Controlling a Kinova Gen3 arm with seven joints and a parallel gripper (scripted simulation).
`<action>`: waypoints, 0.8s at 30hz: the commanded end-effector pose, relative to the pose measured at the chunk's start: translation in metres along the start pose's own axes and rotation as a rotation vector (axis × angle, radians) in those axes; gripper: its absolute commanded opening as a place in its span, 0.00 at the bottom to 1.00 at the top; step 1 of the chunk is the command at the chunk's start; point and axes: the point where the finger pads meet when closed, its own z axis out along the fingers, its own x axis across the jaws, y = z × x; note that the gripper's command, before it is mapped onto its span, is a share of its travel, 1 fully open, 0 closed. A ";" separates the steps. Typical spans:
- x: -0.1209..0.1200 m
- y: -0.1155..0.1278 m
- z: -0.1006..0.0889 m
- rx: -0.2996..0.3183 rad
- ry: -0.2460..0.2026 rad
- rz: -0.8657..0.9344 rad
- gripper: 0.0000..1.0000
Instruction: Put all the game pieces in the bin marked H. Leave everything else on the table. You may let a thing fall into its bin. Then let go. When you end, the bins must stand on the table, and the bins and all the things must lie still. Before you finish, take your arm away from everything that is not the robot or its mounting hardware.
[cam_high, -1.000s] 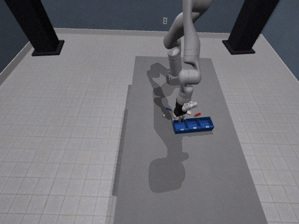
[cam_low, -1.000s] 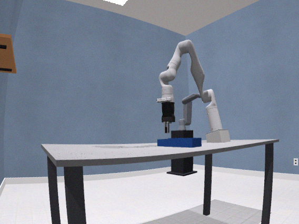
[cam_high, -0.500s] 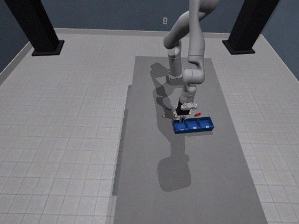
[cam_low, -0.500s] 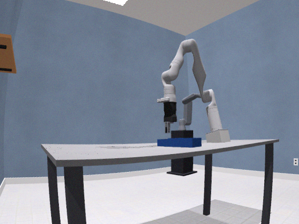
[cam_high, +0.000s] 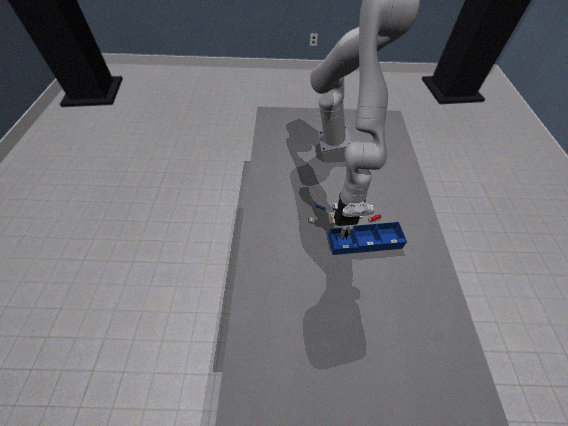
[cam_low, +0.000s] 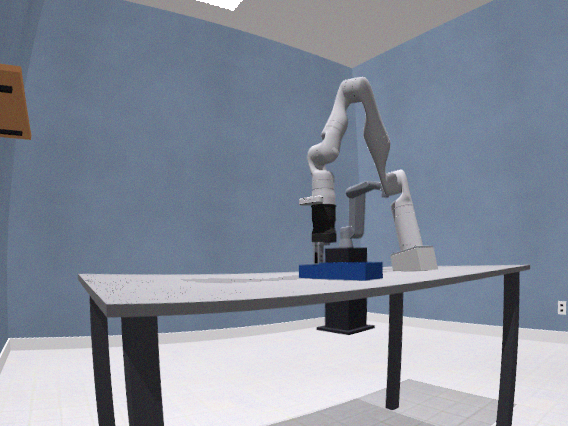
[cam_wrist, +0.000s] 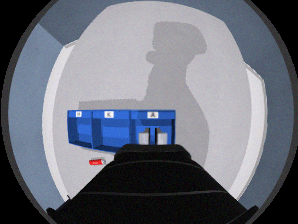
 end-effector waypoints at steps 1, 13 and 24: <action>0.002 0.003 0.008 -0.008 0.000 -0.001 0.31; 0.004 0.005 0.027 -0.013 0.004 -0.002 0.31; 0.003 0.003 0.026 -0.009 0.003 0.002 0.31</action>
